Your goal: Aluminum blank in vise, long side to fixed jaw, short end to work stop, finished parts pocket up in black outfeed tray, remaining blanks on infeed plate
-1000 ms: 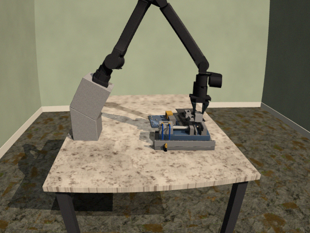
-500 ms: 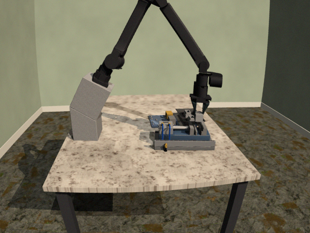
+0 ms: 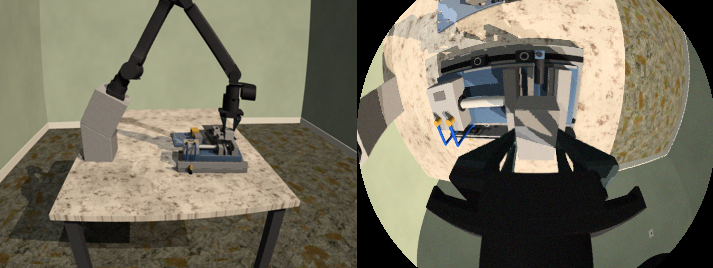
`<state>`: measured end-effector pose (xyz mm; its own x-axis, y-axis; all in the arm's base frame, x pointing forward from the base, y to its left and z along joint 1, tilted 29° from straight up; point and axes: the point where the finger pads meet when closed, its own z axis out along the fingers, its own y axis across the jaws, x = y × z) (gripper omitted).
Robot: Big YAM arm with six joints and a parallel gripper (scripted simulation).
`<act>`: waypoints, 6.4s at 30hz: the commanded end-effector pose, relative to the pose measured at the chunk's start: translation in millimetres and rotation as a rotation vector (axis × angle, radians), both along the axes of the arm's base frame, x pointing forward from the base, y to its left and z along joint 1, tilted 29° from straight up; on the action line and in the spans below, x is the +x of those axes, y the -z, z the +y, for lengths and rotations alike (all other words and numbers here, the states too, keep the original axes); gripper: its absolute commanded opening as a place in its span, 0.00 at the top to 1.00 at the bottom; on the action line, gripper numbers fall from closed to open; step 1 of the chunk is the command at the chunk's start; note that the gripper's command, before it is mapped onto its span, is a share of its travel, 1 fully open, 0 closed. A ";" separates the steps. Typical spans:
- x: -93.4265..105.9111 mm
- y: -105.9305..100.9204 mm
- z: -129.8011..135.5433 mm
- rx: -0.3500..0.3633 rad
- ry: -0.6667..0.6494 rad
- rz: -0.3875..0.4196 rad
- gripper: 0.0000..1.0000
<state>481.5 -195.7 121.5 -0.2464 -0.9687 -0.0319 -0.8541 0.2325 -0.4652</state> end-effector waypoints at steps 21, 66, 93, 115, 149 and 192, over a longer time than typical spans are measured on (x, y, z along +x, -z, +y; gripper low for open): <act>13.3 -39.1 -9.8 -0.033 -0.007 -0.067 1.00; 30.0 -7.2 -7.0 -0.023 -0.010 -0.058 1.00; 30.6 -11.9 -9.3 -0.027 -0.001 -0.071 1.00; 30.6 -11.6 -9.3 -0.027 -0.001 -0.070 1.00; 31.5 -4.8 -8.1 -0.020 0.002 -0.061 1.00; 31.6 -2.1 -7.1 -0.018 0.004 -0.057 1.00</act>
